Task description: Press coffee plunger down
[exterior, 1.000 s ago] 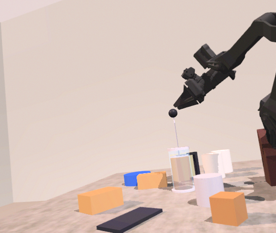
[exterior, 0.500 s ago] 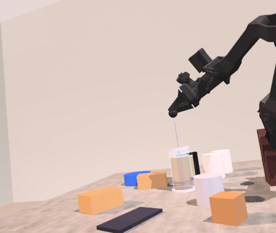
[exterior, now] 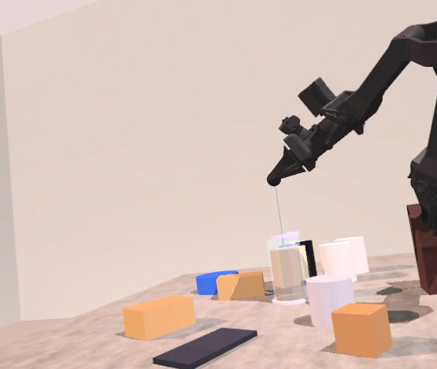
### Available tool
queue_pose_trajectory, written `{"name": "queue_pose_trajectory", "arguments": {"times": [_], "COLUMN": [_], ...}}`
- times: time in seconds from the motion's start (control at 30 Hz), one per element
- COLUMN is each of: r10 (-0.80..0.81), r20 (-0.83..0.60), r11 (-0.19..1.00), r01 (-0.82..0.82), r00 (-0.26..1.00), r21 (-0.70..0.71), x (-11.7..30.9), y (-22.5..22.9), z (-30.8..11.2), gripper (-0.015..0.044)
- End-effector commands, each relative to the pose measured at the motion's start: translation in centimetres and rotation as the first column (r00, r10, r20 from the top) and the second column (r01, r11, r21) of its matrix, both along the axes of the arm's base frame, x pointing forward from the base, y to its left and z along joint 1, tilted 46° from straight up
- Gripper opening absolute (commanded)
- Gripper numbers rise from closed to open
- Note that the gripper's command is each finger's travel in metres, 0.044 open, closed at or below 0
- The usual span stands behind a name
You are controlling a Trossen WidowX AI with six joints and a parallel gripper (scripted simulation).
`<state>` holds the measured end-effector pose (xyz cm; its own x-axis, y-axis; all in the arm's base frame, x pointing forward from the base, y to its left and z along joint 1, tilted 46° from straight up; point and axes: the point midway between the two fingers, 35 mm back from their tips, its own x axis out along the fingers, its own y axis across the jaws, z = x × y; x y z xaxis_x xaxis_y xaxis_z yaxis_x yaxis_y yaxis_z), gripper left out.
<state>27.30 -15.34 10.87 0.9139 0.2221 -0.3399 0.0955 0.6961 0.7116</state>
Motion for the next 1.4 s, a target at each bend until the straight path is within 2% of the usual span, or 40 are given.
{"name": "queue_pose_trajectory", "arguments": {"times": [0.0, 1.37], "r10": [-0.001, 0.002], "r20": [-0.003, -0.013], "r11": [1.000, 1.000], "r01": [0.001, -0.002], "r00": [1.000, 1.000], "r21": [0.004, 0.000], "x": [0.0, 1.6], "y": [0.1, 3.2], "z": [-0.1, -4.6], "gripper": [0.0128, 0.0128]}}
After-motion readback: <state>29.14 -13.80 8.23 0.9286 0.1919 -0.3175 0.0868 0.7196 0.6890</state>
